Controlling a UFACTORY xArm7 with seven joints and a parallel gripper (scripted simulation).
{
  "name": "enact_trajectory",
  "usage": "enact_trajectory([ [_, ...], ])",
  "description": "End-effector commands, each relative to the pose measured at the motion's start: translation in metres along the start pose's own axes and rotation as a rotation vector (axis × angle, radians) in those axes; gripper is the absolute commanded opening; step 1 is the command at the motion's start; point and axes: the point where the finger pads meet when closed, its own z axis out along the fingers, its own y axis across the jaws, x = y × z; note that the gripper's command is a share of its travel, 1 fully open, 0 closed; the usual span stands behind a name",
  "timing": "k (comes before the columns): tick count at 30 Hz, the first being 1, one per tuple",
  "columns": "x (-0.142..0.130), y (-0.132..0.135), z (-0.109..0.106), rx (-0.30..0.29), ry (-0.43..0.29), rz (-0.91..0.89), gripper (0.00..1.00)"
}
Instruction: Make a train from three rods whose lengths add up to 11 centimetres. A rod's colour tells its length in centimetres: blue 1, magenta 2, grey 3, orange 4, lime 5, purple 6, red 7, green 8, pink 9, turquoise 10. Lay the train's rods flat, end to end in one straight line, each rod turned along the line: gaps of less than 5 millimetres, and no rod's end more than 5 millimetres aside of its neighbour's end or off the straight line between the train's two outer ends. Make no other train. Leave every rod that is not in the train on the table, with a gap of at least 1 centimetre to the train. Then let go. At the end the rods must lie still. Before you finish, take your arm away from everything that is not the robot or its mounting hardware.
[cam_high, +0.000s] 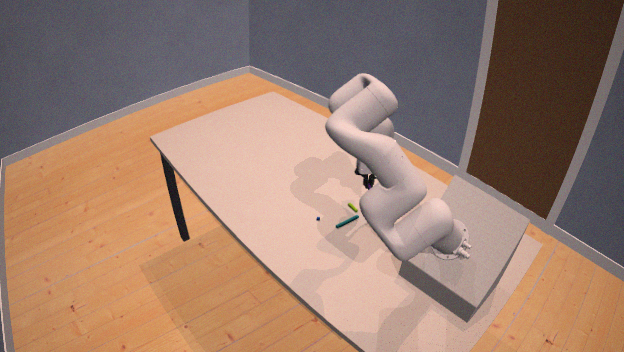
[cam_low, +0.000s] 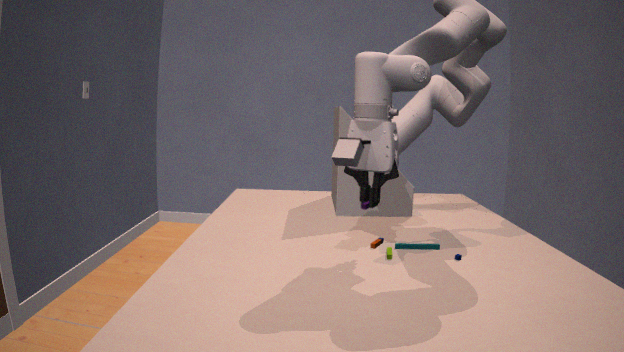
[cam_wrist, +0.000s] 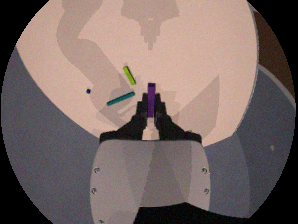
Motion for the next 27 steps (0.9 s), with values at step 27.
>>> enact_trajectory([
  [27, 0.004, 0.0, 0.082, -0.001, 0.004, 0.001, 0.04],
])
